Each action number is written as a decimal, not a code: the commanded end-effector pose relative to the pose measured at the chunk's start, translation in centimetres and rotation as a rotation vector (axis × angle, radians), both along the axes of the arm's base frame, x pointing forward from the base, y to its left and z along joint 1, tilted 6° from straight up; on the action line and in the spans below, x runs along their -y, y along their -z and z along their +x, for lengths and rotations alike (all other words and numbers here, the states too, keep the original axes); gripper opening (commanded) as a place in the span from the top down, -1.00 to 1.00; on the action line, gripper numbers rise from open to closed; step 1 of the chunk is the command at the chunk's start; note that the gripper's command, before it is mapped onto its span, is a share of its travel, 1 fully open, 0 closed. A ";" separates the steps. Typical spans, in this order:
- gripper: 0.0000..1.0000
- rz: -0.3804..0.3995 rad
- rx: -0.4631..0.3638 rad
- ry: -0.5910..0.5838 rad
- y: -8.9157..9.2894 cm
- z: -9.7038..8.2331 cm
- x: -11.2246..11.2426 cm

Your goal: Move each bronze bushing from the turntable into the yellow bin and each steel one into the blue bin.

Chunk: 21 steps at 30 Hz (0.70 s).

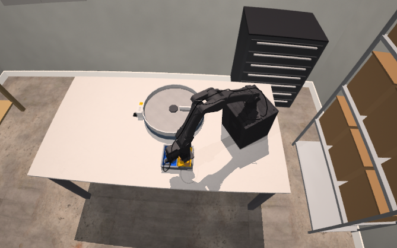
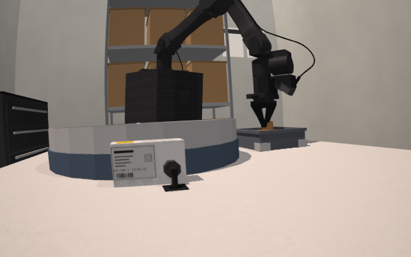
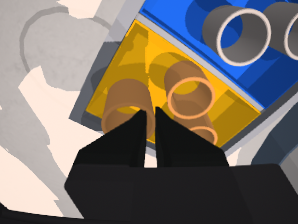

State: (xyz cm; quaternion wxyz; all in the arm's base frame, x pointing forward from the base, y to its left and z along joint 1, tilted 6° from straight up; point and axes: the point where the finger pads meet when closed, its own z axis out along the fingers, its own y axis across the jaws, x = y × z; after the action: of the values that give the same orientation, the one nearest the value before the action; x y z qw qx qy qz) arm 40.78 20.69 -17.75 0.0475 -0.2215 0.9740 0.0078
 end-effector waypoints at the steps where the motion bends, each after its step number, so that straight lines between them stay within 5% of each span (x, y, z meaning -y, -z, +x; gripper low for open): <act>1: 1.00 0.018 0.026 -0.003 0.1 1.1 -0.6; 7: 1.00 0.019 0.028 -0.003 0.6 1.2 -0.6; 8: 1.00 0.029 0.047 -0.003 -0.8 1.9 -0.9; 11: 1.00 0.018 0.026 -0.003 1.1 1.2 -0.6; 21: 1.00 0.018 0.026 -0.003 0.8 1.3 -0.6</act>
State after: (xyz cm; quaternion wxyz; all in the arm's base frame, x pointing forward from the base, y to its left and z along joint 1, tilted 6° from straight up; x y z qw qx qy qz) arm 40.91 20.76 -19.23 0.0470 -0.2216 0.9740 0.0077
